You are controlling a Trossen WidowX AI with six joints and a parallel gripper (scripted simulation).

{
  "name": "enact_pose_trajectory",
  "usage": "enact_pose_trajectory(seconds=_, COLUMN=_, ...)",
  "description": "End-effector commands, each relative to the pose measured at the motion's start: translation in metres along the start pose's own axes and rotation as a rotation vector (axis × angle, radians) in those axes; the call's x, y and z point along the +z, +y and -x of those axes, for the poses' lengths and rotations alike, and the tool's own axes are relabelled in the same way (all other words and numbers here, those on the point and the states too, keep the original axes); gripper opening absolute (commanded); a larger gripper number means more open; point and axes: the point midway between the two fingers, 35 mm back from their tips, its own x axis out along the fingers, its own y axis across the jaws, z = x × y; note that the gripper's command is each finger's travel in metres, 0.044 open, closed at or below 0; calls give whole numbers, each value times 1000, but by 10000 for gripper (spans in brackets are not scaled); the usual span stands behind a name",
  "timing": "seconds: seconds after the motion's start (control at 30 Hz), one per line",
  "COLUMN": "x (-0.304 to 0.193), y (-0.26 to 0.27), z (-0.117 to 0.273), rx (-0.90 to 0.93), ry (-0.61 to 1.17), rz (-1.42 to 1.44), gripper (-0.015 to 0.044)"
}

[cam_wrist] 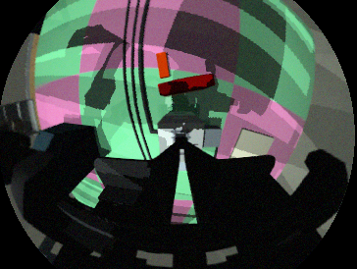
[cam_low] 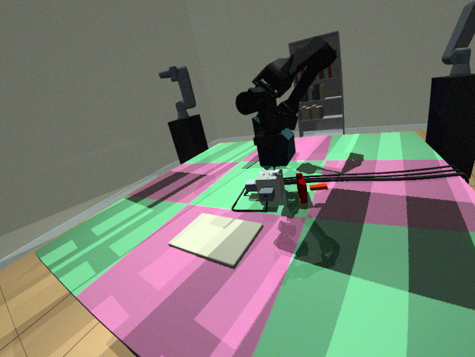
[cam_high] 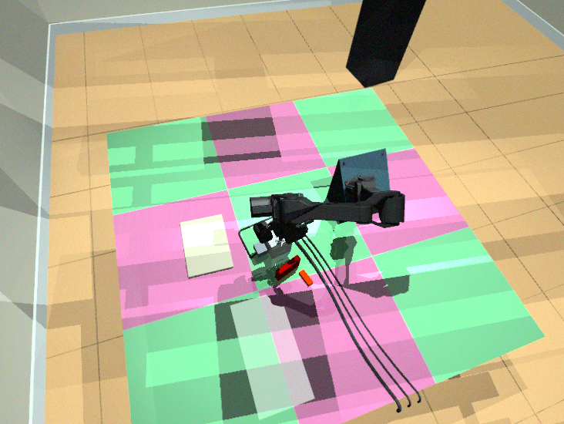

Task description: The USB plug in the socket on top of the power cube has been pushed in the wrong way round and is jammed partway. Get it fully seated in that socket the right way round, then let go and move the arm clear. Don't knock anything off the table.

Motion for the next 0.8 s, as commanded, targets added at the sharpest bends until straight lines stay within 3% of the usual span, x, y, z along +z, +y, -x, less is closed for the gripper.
enact_pose_trajectory(seconds=0.0, x=0, y=-2, z=5, rx=-4, ry=5, rz=5, gripper=0)
enact_pose_trajectory(seconds=0.43, x=0, y=-1, z=8, rx=-3, ry=3, rz=-11, gripper=0)
enact_pose_trajectory(seconds=0.77, x=0, y=0, z=7, rx=-1, ry=0, rz=-249, gripper=0)
